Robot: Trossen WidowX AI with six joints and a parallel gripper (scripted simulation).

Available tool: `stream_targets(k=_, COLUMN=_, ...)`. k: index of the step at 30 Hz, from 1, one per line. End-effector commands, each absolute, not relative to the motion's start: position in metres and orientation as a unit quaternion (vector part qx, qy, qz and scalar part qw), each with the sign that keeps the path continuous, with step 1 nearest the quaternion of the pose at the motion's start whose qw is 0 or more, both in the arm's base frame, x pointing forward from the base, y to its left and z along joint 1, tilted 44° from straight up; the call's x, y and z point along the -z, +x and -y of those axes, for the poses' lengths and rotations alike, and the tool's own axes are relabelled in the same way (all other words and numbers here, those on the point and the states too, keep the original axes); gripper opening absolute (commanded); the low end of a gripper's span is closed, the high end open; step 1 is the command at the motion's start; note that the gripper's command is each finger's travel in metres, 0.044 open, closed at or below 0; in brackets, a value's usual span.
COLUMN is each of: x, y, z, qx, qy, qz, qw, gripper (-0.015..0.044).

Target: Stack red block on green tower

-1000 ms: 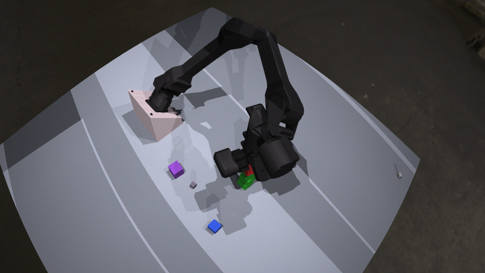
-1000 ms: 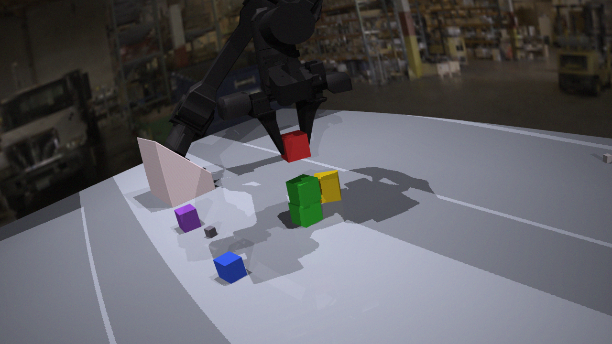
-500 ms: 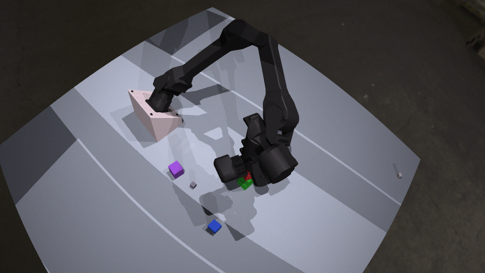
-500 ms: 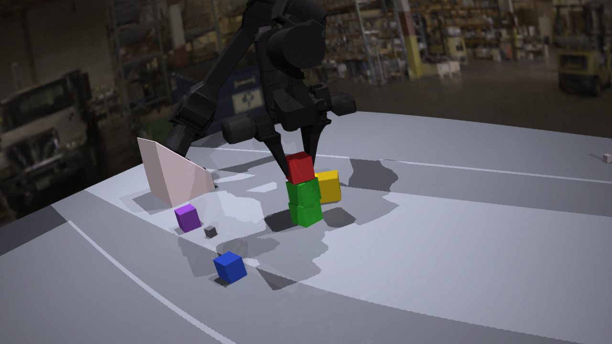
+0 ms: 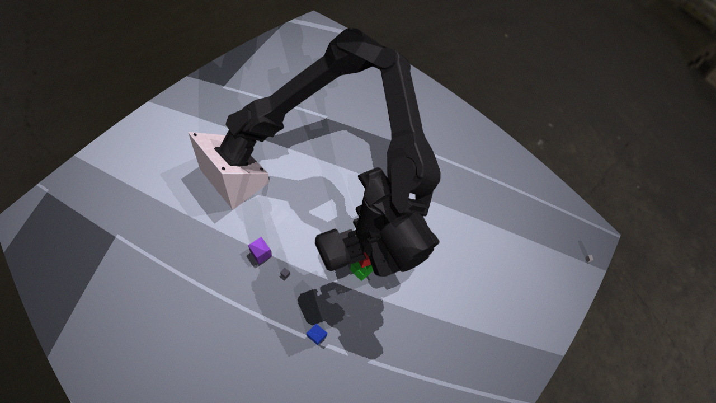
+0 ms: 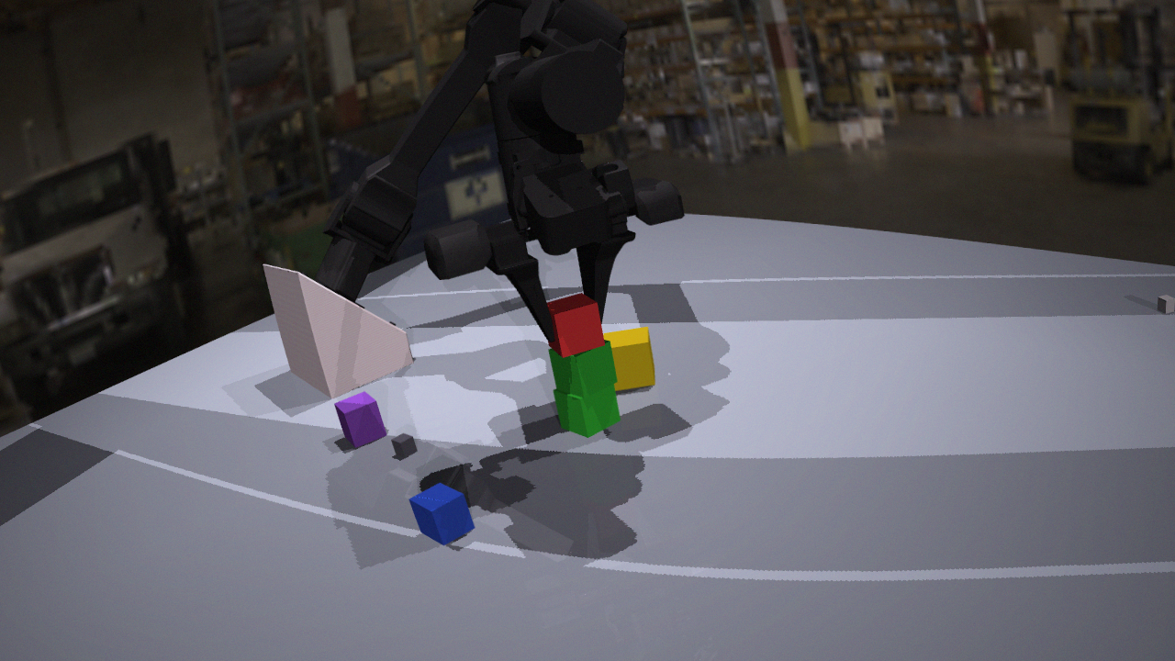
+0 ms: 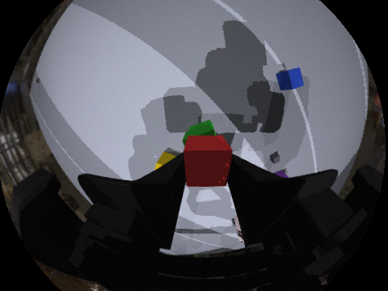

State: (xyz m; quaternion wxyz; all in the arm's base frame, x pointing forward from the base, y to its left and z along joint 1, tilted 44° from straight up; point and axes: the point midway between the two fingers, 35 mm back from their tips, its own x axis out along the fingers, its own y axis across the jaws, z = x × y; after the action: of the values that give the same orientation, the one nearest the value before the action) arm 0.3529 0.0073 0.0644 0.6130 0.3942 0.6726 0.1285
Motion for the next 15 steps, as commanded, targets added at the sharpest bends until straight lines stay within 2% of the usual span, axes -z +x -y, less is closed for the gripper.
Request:
stream_targets(k=1, x=-0.0643, y=0.3533, z=-0.0077, qx=-0.128, qy=0.396, qz=-0.672, qw=0.613, gripper=0.0)
stream_targets(k=9, x=-0.0658, y=0.3534, z=-0.0062, qx=-0.128, qy=0.396, qz=-0.672, qw=0.613, gripper=0.0)
stream_targets(k=15, x=-0.0643, y=0.3529, z=-0.0073, qx=-0.128, qy=0.394, qz=-0.673, qw=0.613, gripper=0.0157)
